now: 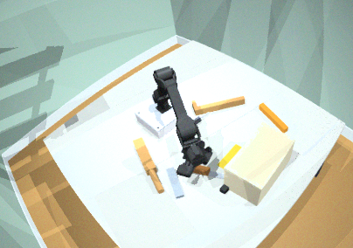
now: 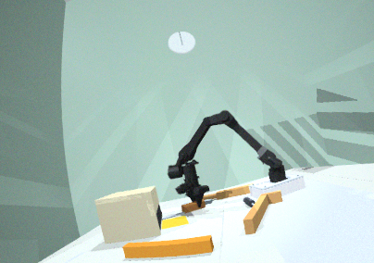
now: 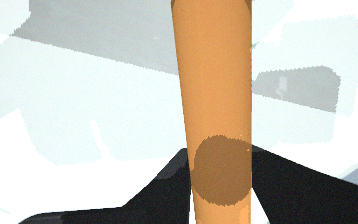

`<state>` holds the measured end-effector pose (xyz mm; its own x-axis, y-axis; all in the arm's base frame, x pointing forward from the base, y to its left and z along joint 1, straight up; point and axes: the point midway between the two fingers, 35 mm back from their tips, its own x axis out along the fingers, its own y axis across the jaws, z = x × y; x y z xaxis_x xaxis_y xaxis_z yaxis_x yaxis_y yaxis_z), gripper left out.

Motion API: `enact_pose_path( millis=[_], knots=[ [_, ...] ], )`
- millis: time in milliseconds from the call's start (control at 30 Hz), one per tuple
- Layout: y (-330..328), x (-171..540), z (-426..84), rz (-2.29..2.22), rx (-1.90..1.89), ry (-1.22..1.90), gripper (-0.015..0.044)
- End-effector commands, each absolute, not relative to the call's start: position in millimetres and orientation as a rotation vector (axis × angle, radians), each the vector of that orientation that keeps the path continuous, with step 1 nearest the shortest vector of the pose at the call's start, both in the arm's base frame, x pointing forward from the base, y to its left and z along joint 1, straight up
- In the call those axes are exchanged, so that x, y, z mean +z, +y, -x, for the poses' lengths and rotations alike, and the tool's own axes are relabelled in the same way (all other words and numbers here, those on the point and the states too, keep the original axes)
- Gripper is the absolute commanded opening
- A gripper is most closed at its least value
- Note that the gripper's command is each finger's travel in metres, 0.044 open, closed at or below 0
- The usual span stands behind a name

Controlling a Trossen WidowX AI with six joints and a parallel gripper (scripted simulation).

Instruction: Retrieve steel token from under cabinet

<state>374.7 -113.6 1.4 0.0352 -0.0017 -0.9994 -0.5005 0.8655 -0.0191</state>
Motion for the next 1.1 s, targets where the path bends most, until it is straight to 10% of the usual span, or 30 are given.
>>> enact_pose_path(
  millis=[0, 1067],
  knots=[
    [-111, 2, -380, 0.420, 0.399, 1.498, 0.0000],
    [-91, 4, -412, 0.419, 0.399, 1.495, 0.0000]
  ],
)
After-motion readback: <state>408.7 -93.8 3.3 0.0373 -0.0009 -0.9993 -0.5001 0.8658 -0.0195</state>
